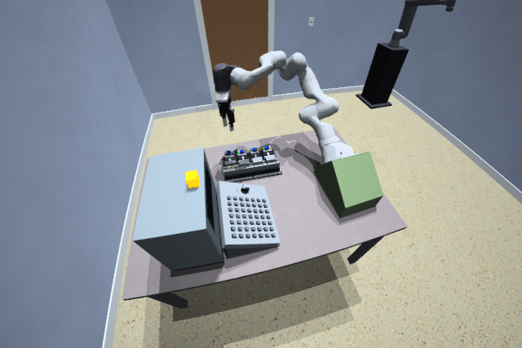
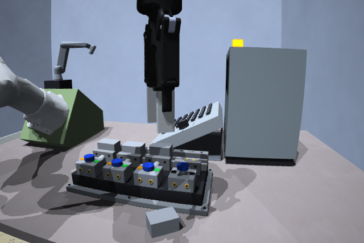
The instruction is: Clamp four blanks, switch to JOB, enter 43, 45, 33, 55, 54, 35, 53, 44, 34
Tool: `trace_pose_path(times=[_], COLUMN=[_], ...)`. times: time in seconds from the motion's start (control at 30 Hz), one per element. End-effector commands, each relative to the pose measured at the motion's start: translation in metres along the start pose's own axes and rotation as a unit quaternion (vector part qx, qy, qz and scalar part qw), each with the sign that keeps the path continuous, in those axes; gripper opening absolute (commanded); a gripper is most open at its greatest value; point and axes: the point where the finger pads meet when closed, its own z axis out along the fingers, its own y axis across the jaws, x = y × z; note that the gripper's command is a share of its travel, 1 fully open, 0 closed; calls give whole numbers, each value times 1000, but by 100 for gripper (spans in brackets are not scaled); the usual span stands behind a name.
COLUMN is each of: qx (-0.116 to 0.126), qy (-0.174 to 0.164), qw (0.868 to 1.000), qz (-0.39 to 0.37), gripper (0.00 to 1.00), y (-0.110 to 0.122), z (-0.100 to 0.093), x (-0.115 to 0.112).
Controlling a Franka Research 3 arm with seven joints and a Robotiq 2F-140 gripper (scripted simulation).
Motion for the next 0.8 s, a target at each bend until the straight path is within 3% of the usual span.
trace_pose_path(times=[0.0,0.33,0.6,0.77], qx=[1,1,1,1], qy=[-1,-1,-1,-1], qw=[1000,1000,1000,1000], qz=[-11,-11,-11,-11], gripper=[40,40,40,40], y=[-1,-1,-1,-1], z=[0,13,33,58], x=[0,0,0,0])
